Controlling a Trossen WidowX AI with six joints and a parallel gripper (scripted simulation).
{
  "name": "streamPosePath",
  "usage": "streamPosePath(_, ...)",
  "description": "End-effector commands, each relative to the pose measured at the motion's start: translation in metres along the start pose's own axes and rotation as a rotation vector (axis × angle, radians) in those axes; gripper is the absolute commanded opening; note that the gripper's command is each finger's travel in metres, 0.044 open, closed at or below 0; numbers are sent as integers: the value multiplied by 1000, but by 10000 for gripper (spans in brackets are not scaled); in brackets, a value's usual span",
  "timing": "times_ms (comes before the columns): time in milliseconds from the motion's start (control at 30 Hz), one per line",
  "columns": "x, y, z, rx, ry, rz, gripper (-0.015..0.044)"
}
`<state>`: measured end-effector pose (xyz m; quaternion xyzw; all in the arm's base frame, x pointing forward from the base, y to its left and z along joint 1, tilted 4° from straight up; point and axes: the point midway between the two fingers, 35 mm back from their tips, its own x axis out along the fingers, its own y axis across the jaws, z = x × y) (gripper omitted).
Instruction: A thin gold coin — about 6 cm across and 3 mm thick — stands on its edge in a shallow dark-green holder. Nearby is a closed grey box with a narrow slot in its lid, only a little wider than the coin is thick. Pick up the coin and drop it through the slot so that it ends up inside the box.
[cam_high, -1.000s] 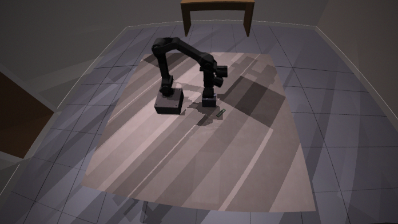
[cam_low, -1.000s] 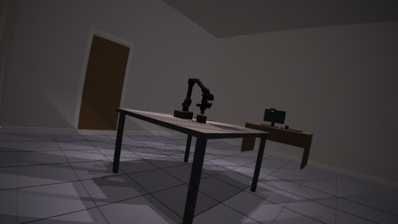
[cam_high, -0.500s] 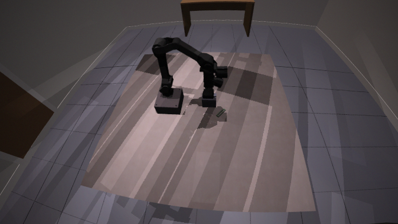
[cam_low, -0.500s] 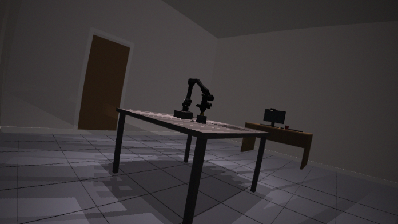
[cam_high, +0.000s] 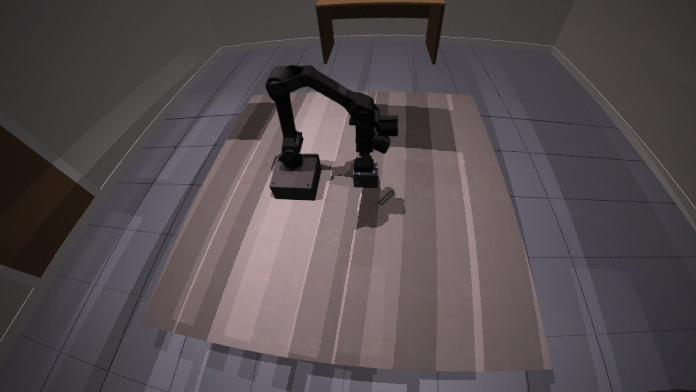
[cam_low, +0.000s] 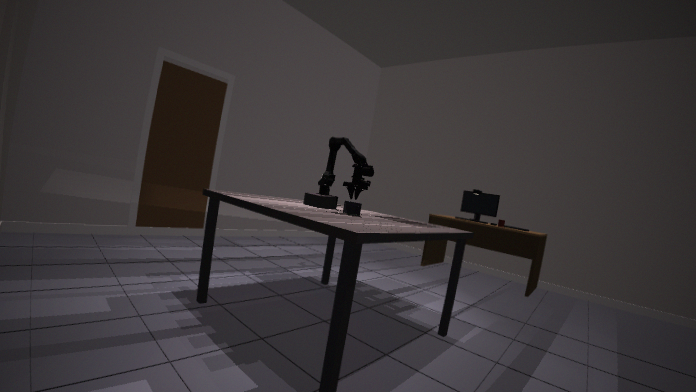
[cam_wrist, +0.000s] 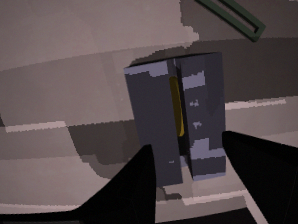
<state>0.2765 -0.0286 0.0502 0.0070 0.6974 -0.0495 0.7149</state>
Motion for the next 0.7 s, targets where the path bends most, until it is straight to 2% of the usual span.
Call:
streamPosePath(0,-13,0,1,1,-9,0,292)
streamPosePath(200,-26,0,1,0,-7,0,440)
streamPosePath(333,-60,0,-3,-2,0,0,440)
streamPosePath(667,-60,0,-3,-2,0,0,440)
